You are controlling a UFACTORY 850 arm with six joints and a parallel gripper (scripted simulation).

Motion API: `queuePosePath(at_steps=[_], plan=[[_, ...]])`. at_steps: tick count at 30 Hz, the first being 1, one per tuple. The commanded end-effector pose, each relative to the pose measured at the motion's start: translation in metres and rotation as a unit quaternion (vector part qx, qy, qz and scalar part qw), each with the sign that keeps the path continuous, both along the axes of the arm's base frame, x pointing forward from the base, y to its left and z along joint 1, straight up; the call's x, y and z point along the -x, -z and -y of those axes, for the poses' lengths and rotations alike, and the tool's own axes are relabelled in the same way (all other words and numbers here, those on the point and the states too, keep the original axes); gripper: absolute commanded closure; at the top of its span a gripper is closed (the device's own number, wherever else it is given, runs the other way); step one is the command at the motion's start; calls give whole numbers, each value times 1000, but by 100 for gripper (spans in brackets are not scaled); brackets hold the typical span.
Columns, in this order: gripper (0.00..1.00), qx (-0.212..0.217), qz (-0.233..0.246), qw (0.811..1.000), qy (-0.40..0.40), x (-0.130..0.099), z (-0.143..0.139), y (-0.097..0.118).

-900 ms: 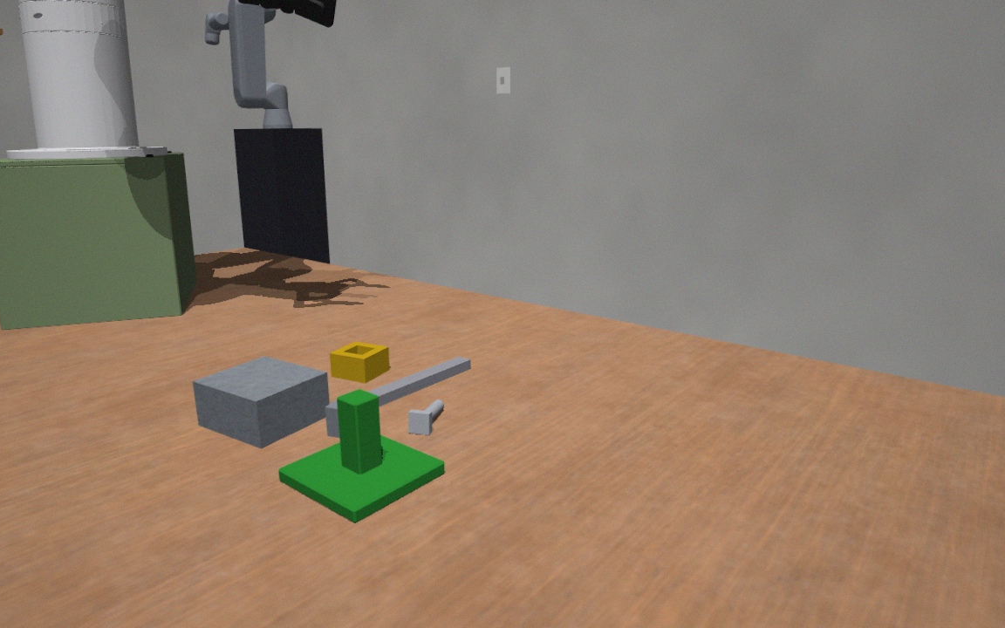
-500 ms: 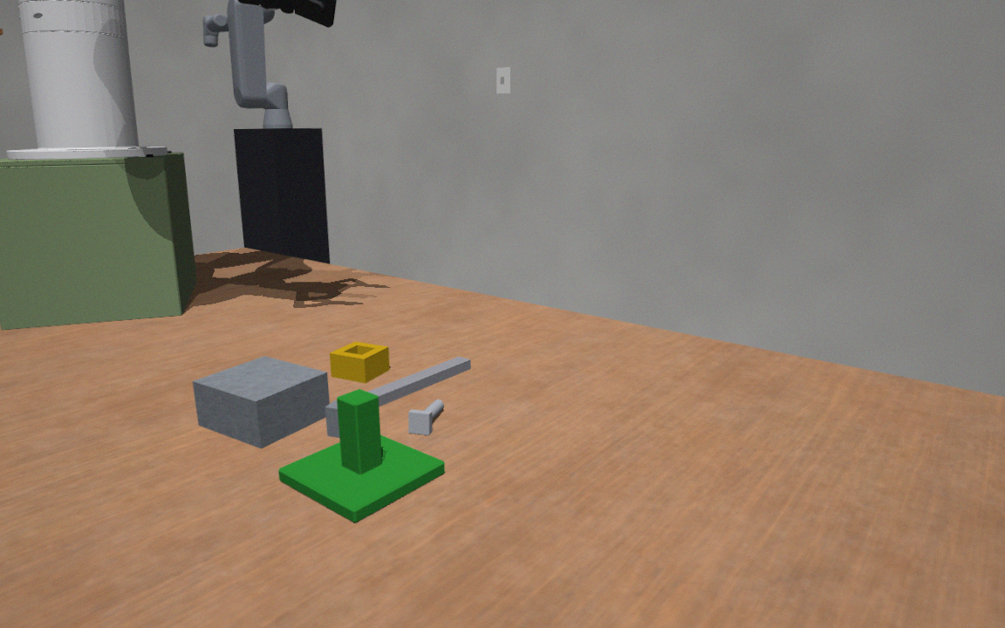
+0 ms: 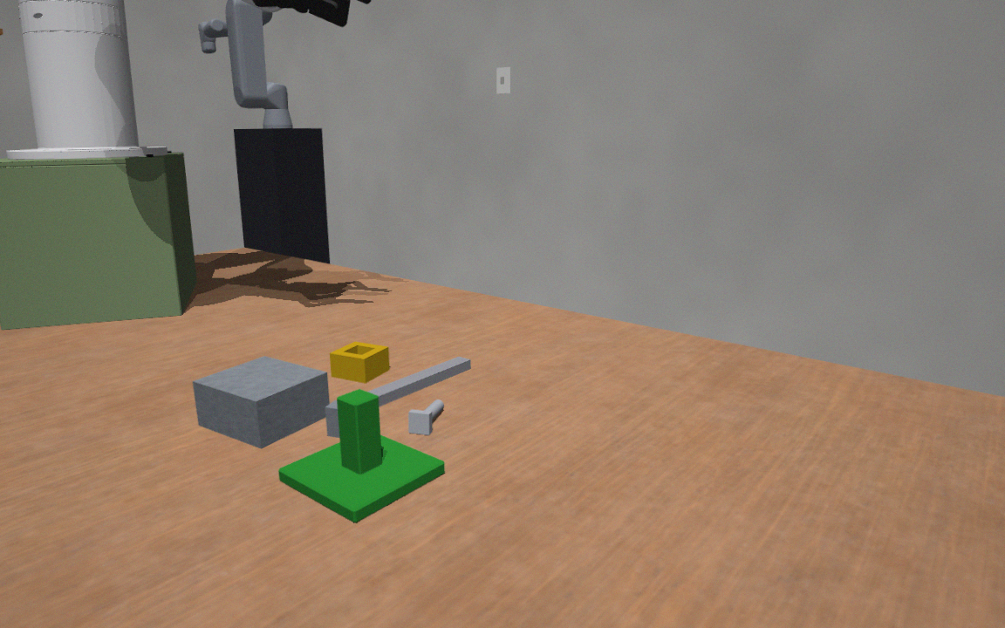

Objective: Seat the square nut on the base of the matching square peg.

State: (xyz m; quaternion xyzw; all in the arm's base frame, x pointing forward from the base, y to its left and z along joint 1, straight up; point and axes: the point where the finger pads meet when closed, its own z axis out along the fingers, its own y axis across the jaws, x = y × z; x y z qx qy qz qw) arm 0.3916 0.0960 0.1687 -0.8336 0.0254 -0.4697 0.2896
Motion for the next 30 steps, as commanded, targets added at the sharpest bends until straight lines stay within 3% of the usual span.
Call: queuePosePath(at_steps=[1, 9, 14, 22, 24, 25, 30], plan=[[40, -4, -19, 1000, 20, -8, 7, 8], [40, -20, -74, 994, 80, -28, 28, 33], [40, -46, -140, 975, 165, -50, 55, 63], [40, -107, -223, 917, 311, -81, 108, 121], [40, -107, -223, 917, 311, -81, 108, 121], [40, -128, -251, 889, 362, -83, 115, 129], [40, -169, -276, 840, 436, -90, 139, 165]])
